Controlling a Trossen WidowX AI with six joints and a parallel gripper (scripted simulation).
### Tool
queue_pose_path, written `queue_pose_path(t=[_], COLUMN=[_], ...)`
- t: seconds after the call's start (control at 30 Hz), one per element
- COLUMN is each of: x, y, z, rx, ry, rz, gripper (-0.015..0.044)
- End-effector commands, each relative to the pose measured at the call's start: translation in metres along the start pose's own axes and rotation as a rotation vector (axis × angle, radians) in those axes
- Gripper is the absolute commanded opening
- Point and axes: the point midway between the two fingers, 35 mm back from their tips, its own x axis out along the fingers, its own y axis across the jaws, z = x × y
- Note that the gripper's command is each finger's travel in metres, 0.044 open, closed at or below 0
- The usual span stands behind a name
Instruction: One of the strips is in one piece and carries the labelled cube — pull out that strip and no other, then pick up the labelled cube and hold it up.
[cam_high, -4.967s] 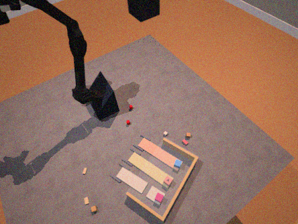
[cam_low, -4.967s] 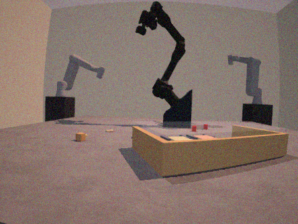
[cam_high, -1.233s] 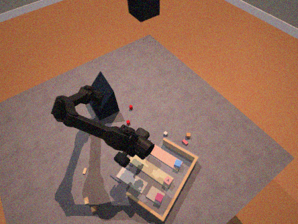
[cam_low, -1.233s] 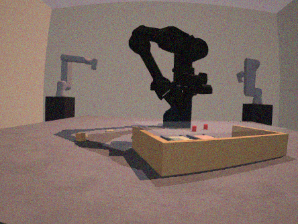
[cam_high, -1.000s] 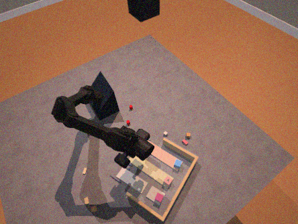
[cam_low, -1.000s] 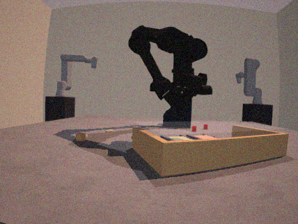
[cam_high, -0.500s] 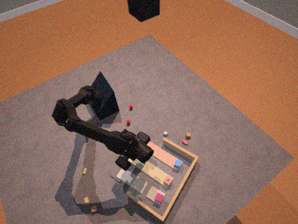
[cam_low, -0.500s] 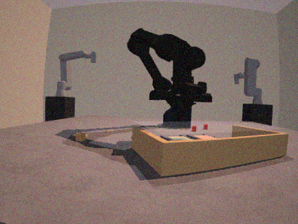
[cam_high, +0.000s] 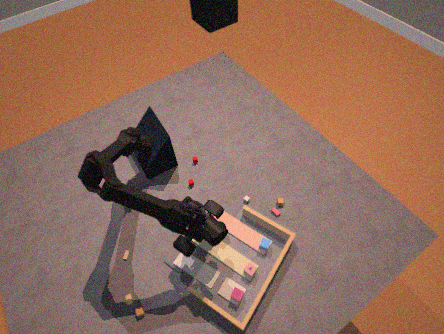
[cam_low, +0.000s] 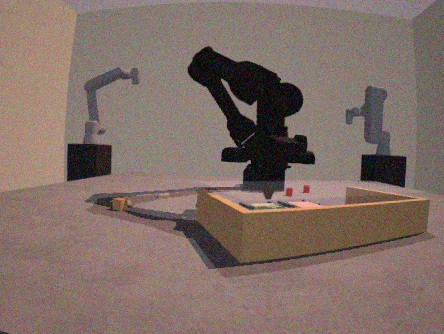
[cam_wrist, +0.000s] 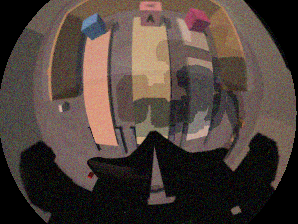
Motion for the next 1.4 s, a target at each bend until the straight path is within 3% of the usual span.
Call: queue_pose_path(t=[0.0,1.37], x=[0.0078,0.0169], y=[0.0007,0.0003], z=[-0.0024,-0.0036], rx=[-0.008,-0.008], ry=[0.006,0.007], rz=[-0.003,-0.004], gripper=[0.0,0.0])
